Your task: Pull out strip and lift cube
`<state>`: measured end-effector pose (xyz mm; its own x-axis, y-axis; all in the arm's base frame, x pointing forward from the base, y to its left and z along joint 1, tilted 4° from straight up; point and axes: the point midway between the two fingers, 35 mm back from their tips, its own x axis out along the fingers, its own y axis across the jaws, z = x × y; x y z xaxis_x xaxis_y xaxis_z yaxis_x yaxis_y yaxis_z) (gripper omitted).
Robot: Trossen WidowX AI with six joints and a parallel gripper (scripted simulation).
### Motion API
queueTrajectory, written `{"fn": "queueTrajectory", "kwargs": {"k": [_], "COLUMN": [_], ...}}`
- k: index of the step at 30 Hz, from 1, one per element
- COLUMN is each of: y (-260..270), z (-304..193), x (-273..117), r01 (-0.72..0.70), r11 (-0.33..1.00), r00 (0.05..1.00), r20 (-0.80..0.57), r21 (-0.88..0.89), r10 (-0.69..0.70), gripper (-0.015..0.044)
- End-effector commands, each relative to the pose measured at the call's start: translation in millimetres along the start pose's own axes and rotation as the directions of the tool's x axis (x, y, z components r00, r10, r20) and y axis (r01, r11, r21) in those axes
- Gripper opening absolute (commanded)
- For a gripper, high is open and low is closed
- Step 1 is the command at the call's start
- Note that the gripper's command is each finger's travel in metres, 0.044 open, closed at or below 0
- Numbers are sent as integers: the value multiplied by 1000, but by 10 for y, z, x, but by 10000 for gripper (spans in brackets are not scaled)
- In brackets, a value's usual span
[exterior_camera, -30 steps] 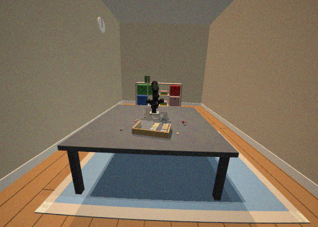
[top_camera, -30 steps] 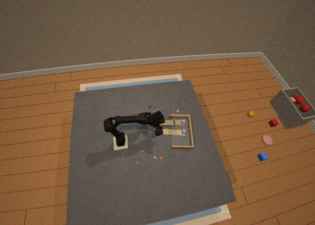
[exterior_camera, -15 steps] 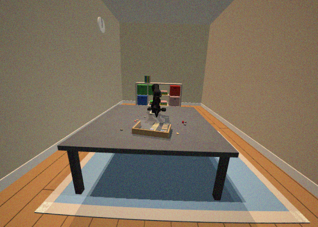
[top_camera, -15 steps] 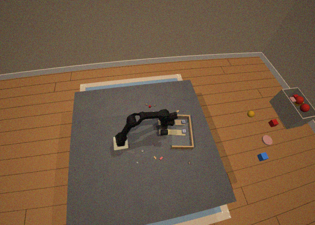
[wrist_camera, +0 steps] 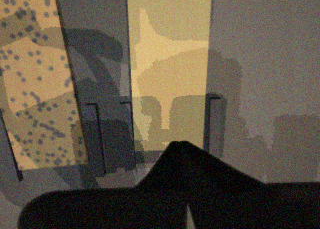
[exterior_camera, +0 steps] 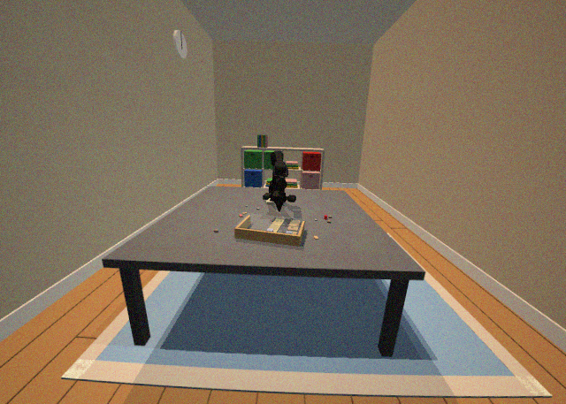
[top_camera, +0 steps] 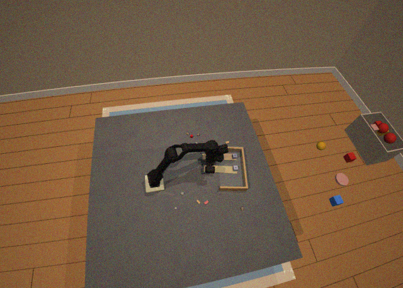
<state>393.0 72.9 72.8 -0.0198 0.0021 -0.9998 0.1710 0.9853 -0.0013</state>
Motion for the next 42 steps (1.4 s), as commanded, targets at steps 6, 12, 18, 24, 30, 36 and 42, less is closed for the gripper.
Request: {"fn": "queueTrajectory", "kwargs": {"k": [6, 12, 18, 24, 30, 36, 42], "y": [-2, -1, -1, 0, 2, 3, 3], "z": [-2, -7, -16, -28, -45, -53, -53], "x": [171, 270, 368, 466, 563, 603, 603], "r01": [6, 6, 6, 6, 6, 6, 6], "r11": [1000, 1000, 1000, 1000, 1000, 1000, 1000], "r00": [1000, 1000, 1000, 1000, 1000, 1000, 1000], "r20": [-3, -3, -3, -3, -3, -3, -3], "r21": [3, 3, 3, 3, 3, 3, 3], "r10": [-6, -6, -6, -6, -6, -6, -6], "gripper": [0, 0, 0, 0, 0, 0, 0]}}
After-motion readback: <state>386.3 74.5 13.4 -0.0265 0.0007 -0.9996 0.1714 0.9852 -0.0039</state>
